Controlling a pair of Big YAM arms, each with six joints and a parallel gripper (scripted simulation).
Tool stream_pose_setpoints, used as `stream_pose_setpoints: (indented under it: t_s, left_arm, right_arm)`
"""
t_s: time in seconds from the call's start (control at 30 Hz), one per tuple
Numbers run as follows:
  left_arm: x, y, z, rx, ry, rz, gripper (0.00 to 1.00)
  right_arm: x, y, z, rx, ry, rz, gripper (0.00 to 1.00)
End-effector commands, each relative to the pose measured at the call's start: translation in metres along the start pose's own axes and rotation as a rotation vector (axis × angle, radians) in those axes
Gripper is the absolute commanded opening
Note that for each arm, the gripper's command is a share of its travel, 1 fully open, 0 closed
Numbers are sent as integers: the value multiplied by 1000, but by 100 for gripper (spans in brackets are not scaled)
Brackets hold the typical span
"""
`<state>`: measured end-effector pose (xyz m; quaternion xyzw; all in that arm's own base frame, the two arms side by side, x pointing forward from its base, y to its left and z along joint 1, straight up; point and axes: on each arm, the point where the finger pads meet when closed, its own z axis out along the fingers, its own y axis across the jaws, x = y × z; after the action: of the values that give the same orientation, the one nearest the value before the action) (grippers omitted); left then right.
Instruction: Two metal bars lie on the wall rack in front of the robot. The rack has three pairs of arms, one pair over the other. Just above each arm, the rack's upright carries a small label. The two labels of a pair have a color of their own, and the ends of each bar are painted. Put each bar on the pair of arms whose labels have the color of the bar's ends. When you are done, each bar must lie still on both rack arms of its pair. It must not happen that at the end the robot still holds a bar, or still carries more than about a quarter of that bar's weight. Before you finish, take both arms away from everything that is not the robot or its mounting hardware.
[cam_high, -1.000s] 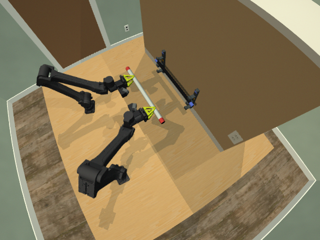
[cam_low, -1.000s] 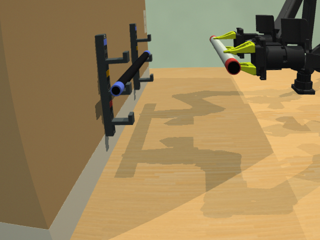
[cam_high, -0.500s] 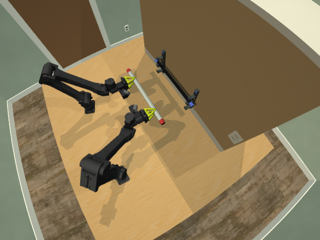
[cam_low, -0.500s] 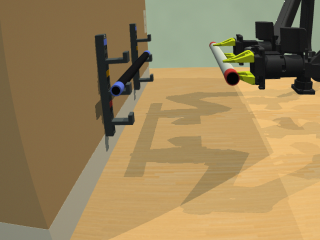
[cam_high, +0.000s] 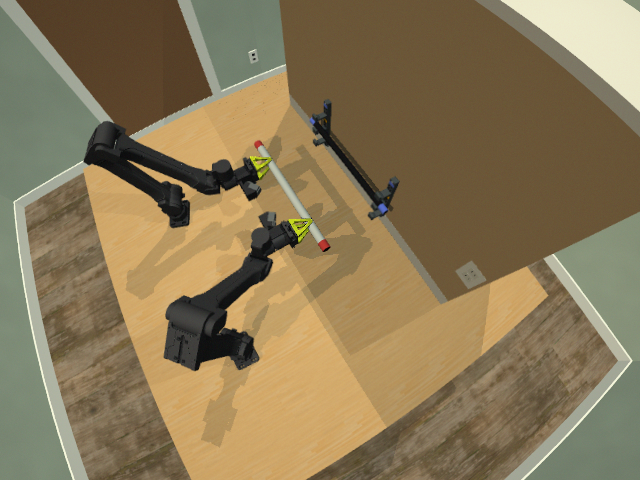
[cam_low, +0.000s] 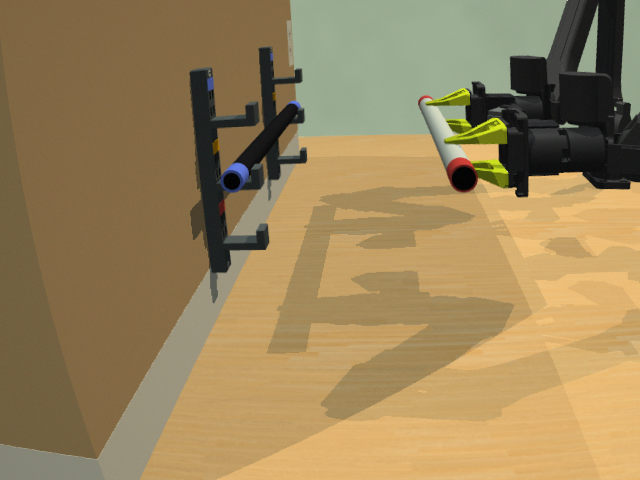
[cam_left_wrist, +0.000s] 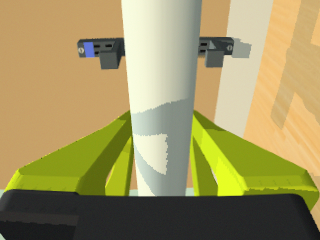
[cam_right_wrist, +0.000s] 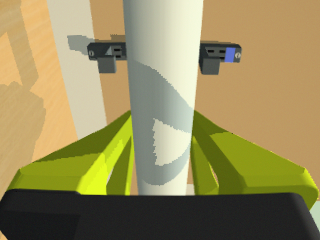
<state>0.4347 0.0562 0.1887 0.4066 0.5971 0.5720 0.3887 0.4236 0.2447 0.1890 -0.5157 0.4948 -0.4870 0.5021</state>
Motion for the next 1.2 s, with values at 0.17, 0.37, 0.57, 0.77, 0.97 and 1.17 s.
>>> stream_pose_setpoints:
  t_s: [0.17, 0.37, 0.57, 0.77, 0.97, 1.17]
  left_arm:
    - [6, 7, 10, -65, 18, -7, 0]
    - [6, -2, 10, -65, 18, -7, 0]
    - [6, -11, 11, -65, 18, -7, 0]
    - [6, -22, 11, -65, 18, -7, 0]
    - [6, -29, 11, -65, 18, -7, 0]
    - [6, -30, 11, -65, 18, -7, 0]
  right_arm:
    - [0, -16, 10, 74, 14, 45, 0]
    - [0, -7, 10, 74, 14, 45, 0]
    - [0, 2, 10, 74, 14, 45, 0]
    - [0, 13, 10, 74, 14, 45, 0]
    - [0, 21, 10, 74, 14, 45, 0]
    - [0, 22, 10, 74, 14, 45, 0]
